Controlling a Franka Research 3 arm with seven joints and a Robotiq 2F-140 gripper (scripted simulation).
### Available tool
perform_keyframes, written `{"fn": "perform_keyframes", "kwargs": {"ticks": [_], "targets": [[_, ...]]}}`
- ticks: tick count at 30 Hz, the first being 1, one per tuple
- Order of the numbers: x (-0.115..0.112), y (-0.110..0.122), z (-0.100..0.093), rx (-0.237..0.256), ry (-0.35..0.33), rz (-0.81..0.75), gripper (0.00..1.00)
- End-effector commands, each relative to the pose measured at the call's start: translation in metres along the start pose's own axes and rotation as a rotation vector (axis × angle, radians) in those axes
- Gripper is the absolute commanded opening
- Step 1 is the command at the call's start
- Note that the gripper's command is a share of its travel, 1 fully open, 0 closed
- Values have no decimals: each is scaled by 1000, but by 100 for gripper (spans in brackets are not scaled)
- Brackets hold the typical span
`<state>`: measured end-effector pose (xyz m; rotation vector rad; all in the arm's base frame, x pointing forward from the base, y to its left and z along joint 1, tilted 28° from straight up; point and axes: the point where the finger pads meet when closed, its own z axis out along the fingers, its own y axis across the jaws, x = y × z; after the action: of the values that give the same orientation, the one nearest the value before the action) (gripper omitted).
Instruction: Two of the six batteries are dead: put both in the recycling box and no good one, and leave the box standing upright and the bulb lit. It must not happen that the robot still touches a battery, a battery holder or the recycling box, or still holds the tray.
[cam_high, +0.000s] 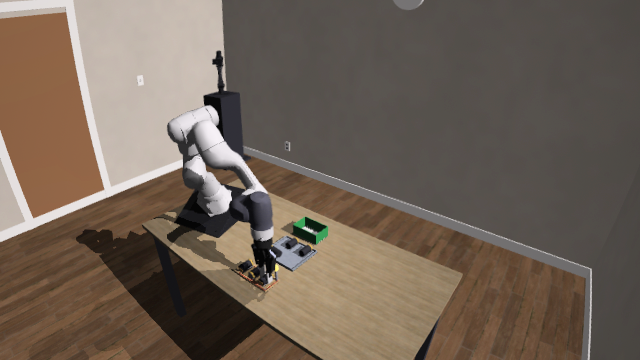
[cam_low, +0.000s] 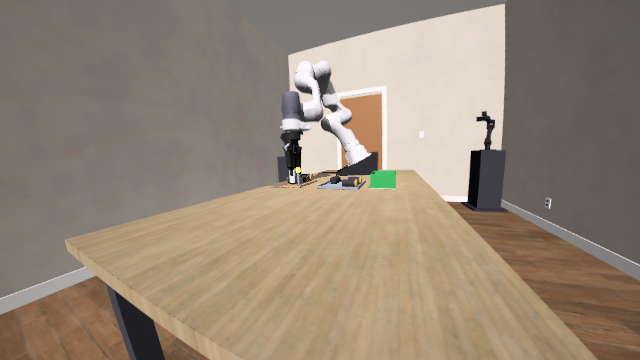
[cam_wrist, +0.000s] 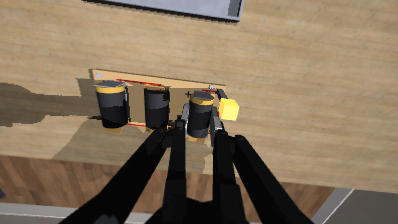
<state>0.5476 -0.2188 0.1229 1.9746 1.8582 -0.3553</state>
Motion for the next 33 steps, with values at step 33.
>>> {"fn": "perform_keyframes", "kwargs": {"ticks": [33], "targets": [[-1, 1, -22, -5, 0, -5, 29]]}}
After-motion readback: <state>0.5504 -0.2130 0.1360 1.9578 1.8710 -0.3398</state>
